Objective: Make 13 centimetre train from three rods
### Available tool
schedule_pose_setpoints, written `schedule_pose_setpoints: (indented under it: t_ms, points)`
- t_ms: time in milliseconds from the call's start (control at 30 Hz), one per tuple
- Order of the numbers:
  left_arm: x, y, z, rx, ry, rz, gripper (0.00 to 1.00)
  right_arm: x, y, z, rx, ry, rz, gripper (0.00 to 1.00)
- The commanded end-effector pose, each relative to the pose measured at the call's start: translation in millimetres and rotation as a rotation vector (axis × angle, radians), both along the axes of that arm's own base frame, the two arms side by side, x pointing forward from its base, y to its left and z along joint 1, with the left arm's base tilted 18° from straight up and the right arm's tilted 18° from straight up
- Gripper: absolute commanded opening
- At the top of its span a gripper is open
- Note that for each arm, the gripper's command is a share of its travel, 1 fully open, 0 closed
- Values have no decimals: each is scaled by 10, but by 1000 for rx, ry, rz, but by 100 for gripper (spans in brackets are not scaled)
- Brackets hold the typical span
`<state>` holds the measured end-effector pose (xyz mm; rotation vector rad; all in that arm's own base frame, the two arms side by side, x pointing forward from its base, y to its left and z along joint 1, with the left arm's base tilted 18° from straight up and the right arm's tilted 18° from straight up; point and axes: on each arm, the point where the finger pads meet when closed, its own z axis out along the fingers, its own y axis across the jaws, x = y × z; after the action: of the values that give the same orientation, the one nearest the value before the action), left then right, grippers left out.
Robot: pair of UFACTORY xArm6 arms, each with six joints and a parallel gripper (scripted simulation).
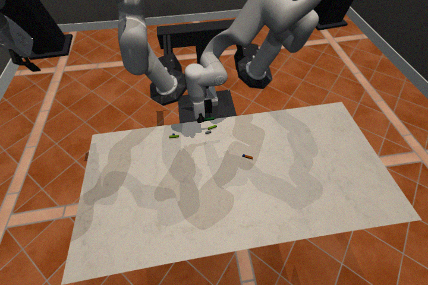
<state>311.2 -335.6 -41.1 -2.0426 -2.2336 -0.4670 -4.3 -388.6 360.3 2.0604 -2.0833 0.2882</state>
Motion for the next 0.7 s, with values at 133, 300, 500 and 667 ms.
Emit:
schedule_pose_setpoints:
  t_ms: [133,300,500,667]
  points:
    - [2,-17,36,-2,-2,0,6,-1,-4,15,-4,0,0,100]
    - [12,-12,40,-4,-4,8,6,-1,-4,15,-4,0,0,100]
    - [207,109,112,-33,-48,174,6,-1,-4,15,-4,0,0,100]
    - [429,266,198,-66,-100,369,6,-1,-4,15,-4,0,0,100]
